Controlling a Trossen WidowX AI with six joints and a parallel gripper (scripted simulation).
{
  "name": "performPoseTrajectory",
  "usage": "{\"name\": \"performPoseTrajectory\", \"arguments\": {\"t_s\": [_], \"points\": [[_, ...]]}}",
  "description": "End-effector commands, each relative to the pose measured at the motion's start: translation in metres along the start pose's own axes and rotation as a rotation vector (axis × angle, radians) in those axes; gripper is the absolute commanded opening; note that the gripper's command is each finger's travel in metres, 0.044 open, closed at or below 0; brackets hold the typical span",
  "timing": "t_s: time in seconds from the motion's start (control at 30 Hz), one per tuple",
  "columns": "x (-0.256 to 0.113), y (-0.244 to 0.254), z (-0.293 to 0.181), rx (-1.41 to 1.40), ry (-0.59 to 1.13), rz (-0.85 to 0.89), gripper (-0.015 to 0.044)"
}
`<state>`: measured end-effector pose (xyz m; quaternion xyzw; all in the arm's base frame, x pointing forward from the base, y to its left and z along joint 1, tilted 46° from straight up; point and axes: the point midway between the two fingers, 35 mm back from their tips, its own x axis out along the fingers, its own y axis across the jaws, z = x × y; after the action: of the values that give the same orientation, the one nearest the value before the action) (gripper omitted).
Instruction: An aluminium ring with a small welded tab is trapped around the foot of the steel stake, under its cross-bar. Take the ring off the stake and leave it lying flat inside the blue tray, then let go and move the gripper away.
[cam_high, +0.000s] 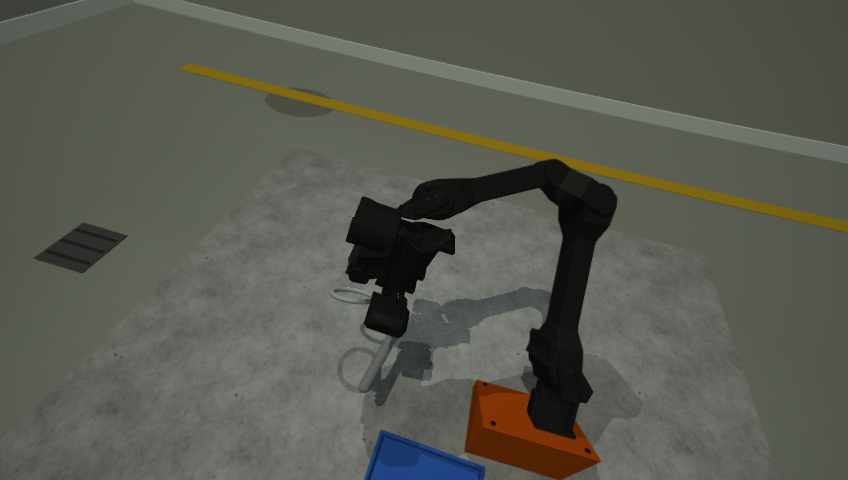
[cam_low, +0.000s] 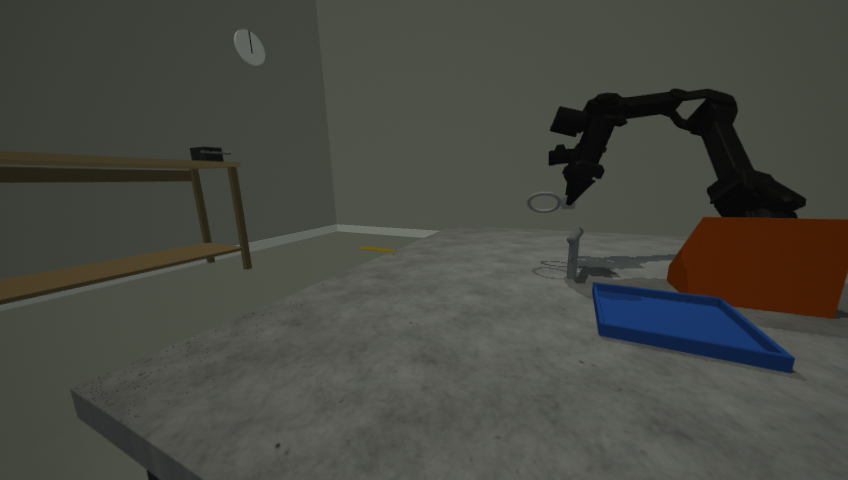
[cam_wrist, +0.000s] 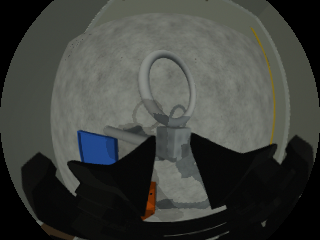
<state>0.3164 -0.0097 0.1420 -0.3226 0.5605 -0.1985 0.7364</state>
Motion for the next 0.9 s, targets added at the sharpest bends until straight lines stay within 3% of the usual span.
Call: {"name": "performPoseTrajectory", "arguments": {"t_s": [0.0,0.87], "points": [[-0.004,0.005,-0.003,-0.102,-0.044,-0.009,0.0000],[-0.008,0.039,-0.029,-0.668,-0.219,-0.098,0.0000]]}}
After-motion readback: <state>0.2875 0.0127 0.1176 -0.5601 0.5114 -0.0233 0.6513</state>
